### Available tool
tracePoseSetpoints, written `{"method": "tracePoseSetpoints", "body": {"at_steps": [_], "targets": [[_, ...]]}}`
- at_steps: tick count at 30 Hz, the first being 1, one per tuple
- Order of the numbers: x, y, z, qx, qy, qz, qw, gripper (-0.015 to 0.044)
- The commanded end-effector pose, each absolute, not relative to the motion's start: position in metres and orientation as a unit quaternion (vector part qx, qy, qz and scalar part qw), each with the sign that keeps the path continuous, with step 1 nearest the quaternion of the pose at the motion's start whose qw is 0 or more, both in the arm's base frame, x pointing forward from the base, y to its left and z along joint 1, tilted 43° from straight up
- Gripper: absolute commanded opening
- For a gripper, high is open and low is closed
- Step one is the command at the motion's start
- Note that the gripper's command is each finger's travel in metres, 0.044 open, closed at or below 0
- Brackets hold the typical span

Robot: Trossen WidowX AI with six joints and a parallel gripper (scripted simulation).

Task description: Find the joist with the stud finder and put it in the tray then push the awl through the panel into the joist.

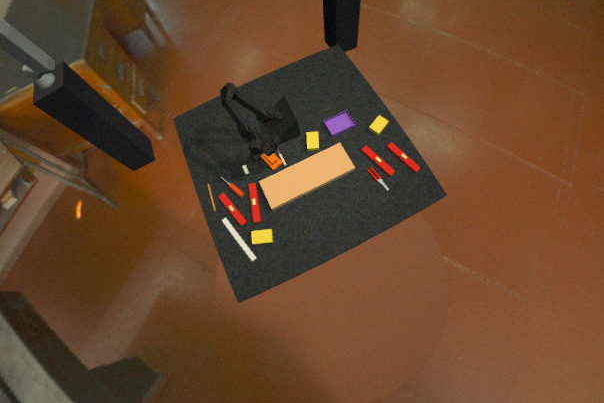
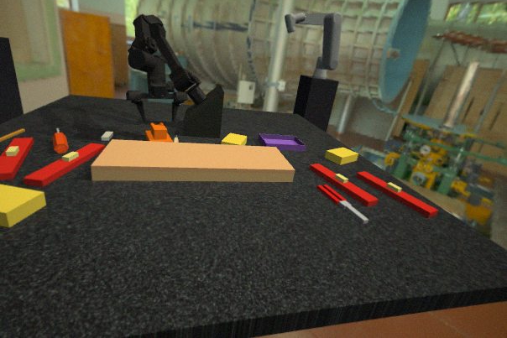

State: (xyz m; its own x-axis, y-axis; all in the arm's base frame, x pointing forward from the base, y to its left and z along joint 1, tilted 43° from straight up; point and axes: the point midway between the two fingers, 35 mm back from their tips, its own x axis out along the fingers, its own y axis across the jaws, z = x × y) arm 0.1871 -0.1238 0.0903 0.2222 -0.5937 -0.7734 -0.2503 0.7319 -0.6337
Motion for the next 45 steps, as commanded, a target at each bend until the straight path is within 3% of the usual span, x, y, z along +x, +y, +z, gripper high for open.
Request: {"method": "tracePoseSetpoints", "body": {"at_steps": [1,37,40,45], "targets": [[0.186,-0.124,0.09,-0.359,0.609,-0.121,0.696,0.044],[0.184,-0.159,0.054,-0.36,0.609,-0.122,0.696,0.044],[0.184,-0.159,0.054,-0.36,0.609,-0.122,0.696,0.0361],[0.184,-0.159,0.054,-0.36,0.609,-0.122,0.696,0.0328]]}}
